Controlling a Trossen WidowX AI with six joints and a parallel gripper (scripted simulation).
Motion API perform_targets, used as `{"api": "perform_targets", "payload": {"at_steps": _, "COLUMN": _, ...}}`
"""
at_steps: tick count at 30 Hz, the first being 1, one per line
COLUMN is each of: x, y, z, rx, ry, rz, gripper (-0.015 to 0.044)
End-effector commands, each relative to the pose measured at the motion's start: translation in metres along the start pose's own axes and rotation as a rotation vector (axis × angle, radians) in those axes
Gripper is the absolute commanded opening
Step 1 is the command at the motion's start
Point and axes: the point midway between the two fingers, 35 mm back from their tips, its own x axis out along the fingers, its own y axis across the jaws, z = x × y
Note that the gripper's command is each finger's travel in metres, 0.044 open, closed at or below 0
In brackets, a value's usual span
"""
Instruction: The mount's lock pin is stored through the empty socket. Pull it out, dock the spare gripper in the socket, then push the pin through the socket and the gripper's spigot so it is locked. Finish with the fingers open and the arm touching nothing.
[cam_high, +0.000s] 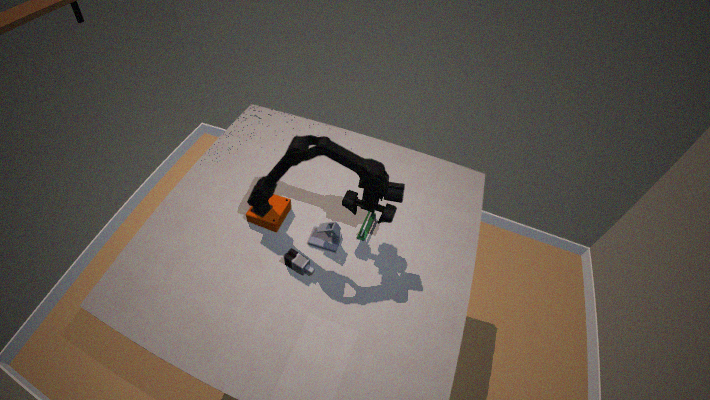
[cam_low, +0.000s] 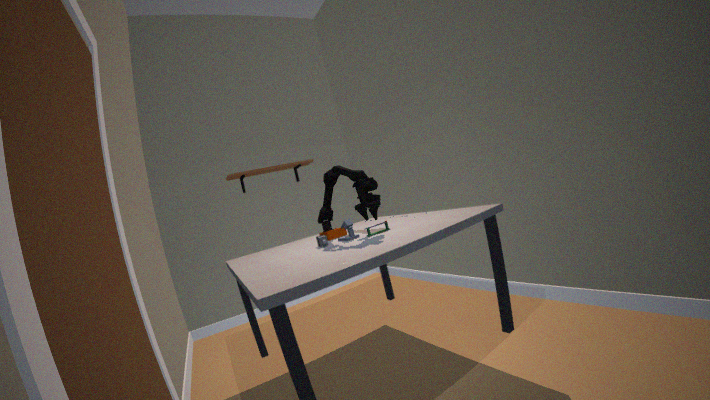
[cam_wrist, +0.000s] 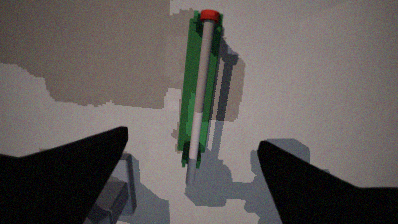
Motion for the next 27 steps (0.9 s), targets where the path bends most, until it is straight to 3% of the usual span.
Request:
{"api": "perform_targets", "payload": {"at_steps": 1, "x": -0.011, "y": 0.0, "z": 0.001, "rx": 0.0, "ry": 0.0, "rz": 0.0, "gripper": 0.044}}
{"api": "perform_targets", "payload": {"at_steps": 16, "x": -0.034, "y": -0.001, "z": 0.004, "rx": 0.002, "ry": 0.0, "rz": 0.0, "gripper": 0.044}}
{"api": "perform_targets", "payload": {"at_steps": 27, "x": -0.089, "y": 0.0, "z": 0.009, "rx": 0.002, "ry": 0.0, "rz": -0.002, "gripper": 0.044}}
